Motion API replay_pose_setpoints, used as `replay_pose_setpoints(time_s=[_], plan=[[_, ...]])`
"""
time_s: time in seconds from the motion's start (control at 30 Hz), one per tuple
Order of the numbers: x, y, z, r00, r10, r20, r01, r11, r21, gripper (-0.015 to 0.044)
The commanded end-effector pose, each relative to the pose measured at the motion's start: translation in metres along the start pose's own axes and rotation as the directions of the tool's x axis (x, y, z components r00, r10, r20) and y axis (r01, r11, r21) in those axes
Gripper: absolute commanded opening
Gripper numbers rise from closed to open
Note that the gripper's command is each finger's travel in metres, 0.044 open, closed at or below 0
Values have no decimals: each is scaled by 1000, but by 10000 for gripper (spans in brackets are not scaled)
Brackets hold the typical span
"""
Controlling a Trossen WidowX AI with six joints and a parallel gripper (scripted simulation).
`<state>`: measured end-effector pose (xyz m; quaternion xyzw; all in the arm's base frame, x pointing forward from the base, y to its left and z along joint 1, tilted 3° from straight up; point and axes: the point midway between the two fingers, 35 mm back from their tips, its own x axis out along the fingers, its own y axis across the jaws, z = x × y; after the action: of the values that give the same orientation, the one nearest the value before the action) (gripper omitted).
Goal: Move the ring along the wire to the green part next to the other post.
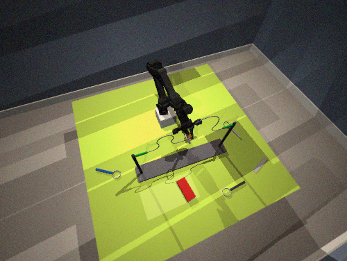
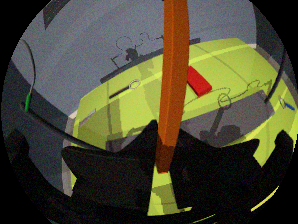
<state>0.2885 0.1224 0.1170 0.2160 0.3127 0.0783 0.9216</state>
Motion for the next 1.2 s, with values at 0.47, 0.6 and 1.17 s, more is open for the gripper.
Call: replay_pose_setpoints(time_s=[0.47, 0.6, 1.17], plan=[[-10, 47, 8, 985, 171, -7, -164, 954, 251, -150], [-13, 55, 10, 979, 202, -4, -192, 935, 299, -150], [-24, 82, 22, 951, 309, 20, -283, 840, 463, -150]])
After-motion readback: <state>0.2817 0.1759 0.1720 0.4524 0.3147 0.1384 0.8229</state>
